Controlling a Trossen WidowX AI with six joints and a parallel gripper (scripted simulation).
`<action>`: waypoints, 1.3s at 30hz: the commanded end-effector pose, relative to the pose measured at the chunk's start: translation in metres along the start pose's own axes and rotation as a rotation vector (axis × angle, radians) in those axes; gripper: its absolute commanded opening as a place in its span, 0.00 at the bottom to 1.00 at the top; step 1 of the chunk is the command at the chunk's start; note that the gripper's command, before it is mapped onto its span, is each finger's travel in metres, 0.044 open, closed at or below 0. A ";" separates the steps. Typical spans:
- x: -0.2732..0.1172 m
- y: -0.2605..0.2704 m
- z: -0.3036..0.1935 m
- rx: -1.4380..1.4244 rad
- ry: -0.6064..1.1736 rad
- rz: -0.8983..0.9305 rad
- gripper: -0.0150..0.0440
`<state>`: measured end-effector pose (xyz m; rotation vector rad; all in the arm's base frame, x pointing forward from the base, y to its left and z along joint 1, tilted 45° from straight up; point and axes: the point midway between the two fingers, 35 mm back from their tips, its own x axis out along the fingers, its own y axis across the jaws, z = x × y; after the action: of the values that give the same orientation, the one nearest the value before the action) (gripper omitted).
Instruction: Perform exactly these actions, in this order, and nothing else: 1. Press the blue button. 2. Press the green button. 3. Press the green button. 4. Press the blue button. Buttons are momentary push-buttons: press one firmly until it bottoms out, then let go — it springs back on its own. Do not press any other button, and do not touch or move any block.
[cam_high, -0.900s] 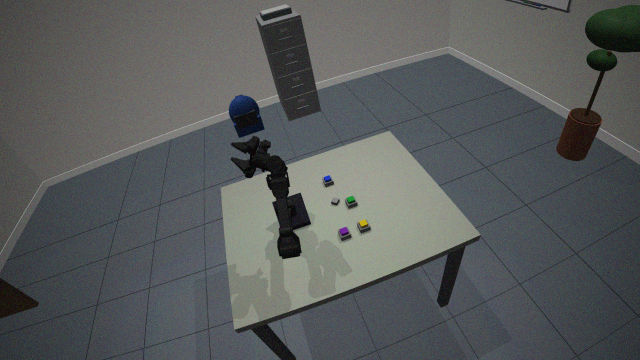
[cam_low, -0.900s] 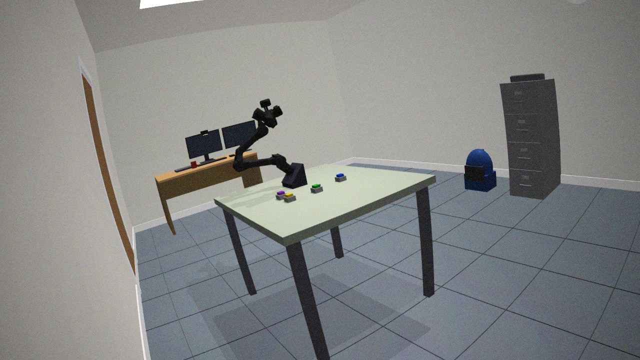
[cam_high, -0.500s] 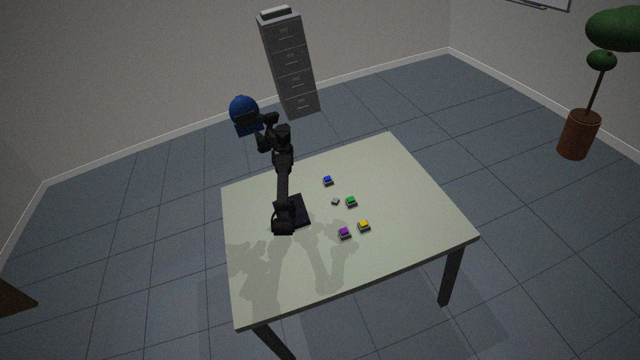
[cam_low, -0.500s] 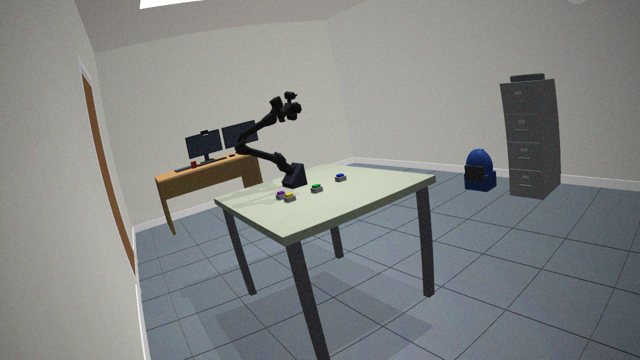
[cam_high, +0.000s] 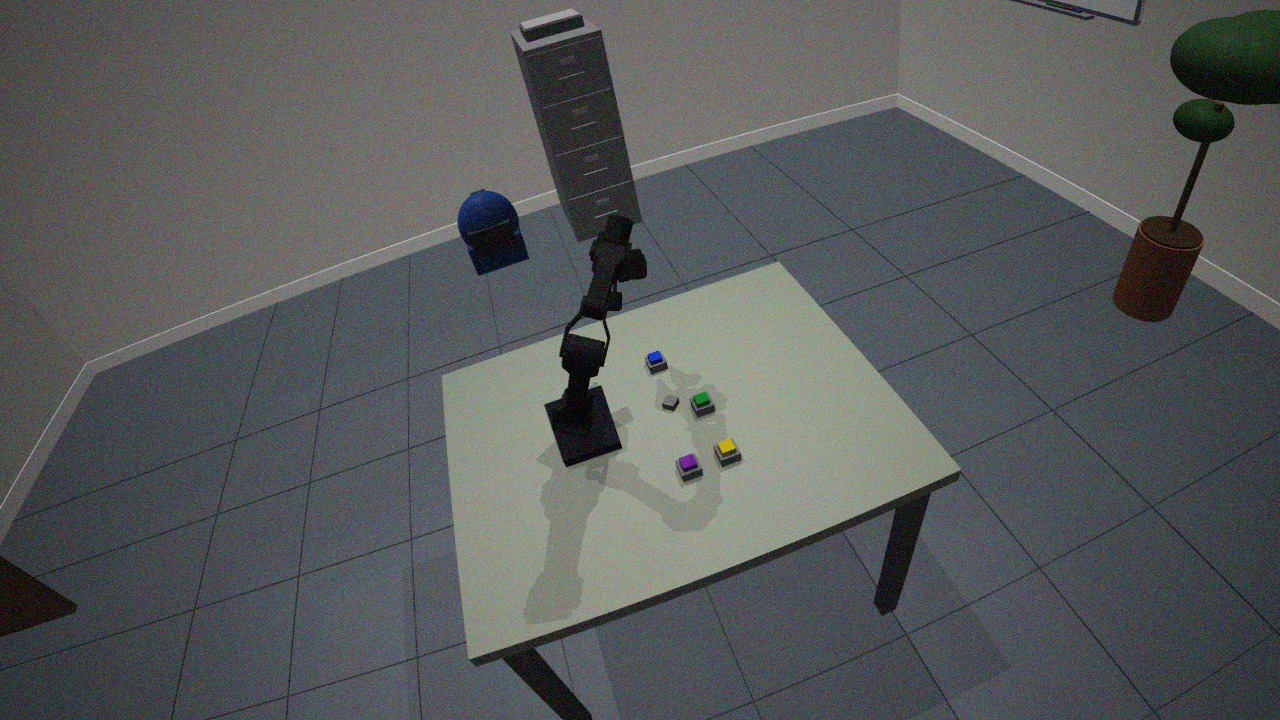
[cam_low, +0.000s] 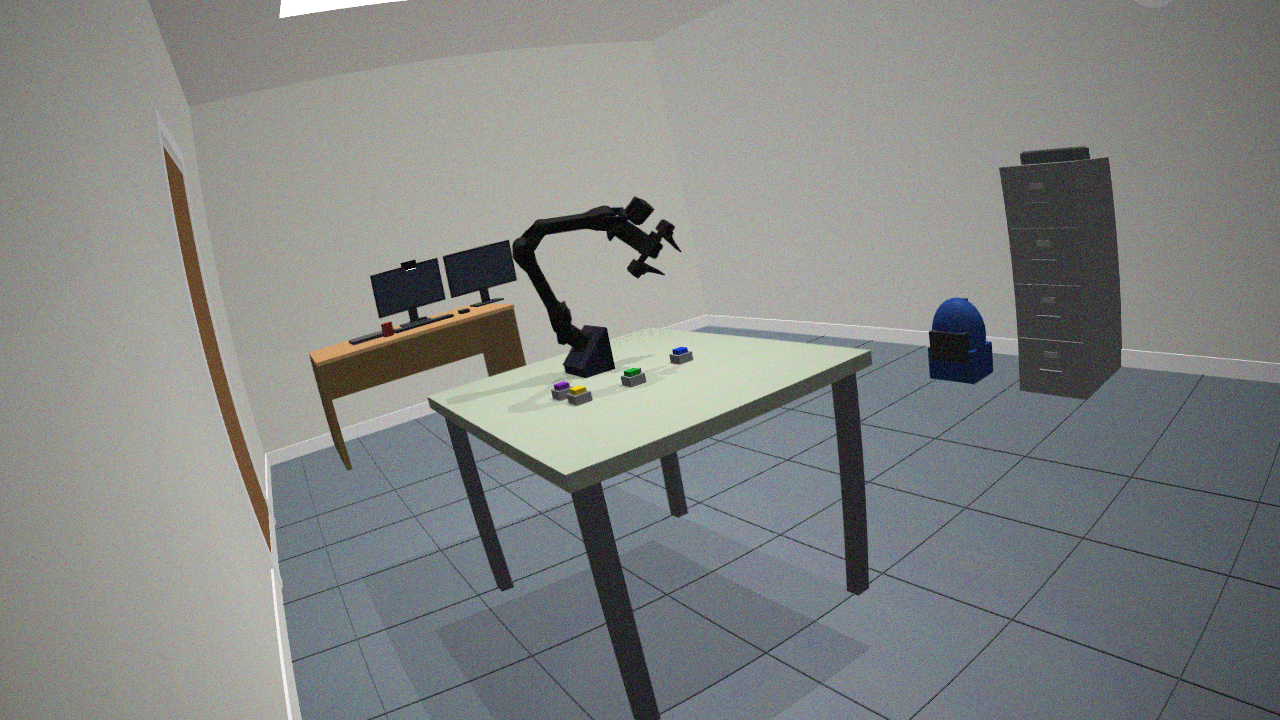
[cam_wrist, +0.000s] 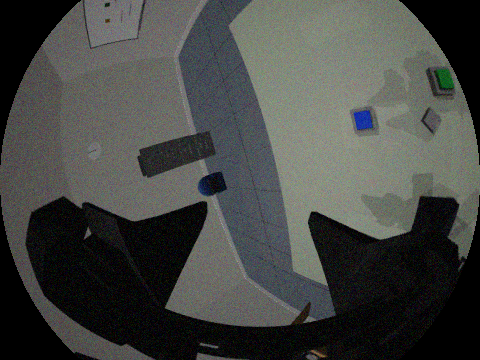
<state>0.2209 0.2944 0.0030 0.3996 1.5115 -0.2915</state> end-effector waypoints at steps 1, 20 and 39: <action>0.034 -0.037 0.039 -0.092 -0.096 -0.289 0.93; 0.106 -0.145 0.113 -0.355 -0.126 -0.822 0.67; 0.109 -0.149 0.114 -0.355 -0.126 -0.822 0.29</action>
<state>0.2648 0.1201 -0.1140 -0.5306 1.5058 -0.6598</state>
